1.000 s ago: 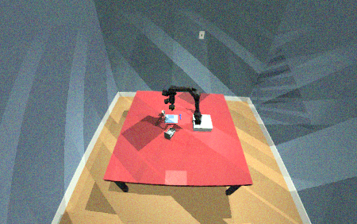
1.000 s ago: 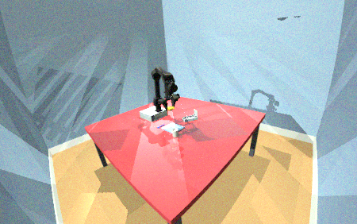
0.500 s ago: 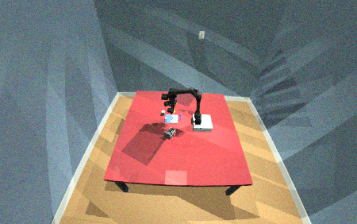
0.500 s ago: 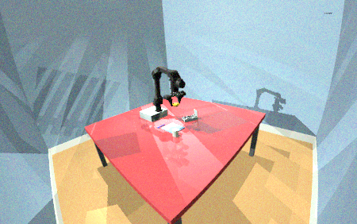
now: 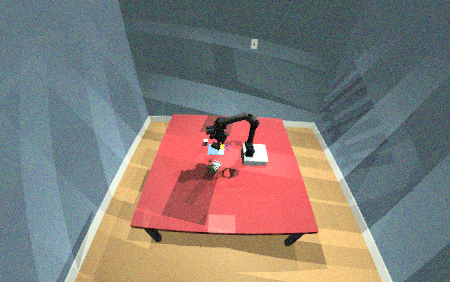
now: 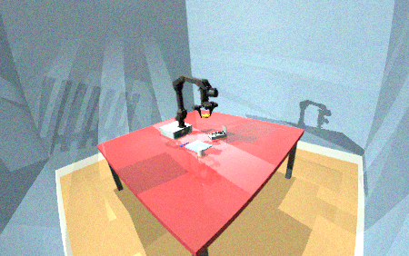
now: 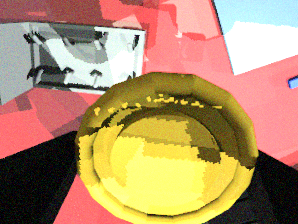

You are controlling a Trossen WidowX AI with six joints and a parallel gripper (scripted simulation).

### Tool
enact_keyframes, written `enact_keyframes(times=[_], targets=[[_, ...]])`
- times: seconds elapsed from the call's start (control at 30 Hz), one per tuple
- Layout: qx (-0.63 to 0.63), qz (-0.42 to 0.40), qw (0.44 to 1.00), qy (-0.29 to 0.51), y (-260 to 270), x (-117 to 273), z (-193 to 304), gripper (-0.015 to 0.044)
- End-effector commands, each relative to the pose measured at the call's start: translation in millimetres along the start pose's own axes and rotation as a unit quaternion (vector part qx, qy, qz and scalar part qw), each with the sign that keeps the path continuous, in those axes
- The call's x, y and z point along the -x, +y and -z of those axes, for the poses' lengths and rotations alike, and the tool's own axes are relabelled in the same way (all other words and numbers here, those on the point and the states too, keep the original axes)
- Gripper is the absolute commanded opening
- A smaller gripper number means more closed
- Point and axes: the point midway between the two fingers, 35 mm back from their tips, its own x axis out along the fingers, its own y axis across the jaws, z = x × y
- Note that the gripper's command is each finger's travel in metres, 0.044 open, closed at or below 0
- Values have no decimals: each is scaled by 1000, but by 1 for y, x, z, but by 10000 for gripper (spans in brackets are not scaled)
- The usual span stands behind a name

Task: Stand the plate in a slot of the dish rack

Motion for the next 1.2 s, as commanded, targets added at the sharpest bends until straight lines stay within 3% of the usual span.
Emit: enact_keyframes(times=[0.0, 0.5, 1.17], targets=[[-7, -10, 1000, -4, 3, -1, 1, 0], [40, -160, 986, -20, 36, -59, -43, 0], [138, -334, 926, -111, 53, -107, -82, 0]])
